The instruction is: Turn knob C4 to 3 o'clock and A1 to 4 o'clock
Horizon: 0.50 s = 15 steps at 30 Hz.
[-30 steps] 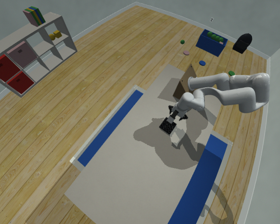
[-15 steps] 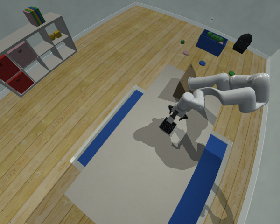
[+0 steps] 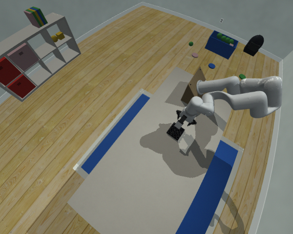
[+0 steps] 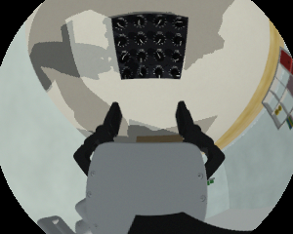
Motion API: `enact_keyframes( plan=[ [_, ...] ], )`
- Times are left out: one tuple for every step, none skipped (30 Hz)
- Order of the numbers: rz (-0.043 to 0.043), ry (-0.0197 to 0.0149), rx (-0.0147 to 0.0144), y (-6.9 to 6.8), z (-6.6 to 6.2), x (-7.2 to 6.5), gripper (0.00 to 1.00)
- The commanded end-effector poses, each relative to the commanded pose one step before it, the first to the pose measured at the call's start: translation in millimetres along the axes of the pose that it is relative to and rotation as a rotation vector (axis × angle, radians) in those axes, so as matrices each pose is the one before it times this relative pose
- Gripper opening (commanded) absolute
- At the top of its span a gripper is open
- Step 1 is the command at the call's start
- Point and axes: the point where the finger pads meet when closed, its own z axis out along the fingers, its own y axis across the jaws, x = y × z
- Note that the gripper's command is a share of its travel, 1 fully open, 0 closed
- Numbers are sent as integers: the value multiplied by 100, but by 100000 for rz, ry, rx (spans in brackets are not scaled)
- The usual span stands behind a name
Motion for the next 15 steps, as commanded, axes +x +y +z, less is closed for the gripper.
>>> enact_keyframes(
  plan=[
    [-87, 267, -100, 14, -92, 110, 100],
    [0, 0, 0, 0, 0, 0, 100],
    [0, 0, 0, 0, 0, 0, 100],
    [0, 0, 0, 0, 0, 0, 100],
    [-18, 1, 1, 22, -11, 22, 100],
    [-121, 7, 9, 149, -73, 147, 100],
    [-313, 15, 19, 397, -191, 377, 100],
    [-500, 19, 19, 668, -314, 590, 100],
    [-602, 13, 4, 861, -393, 688, 100],
    [-587, 1, -17, 905, -400, 644, 100],
    [-415, -8, -25, 682, -293, 437, 100],
    [-283, -9, -23, 486, -205, 289, 100],
    [-152, -6, -15, 269, -112, 152, 100],
    [-26, -1, -3, 46, -19, 25, 100],
    [0, 0, 0, 0, 0, 0, 19]
  ],
)
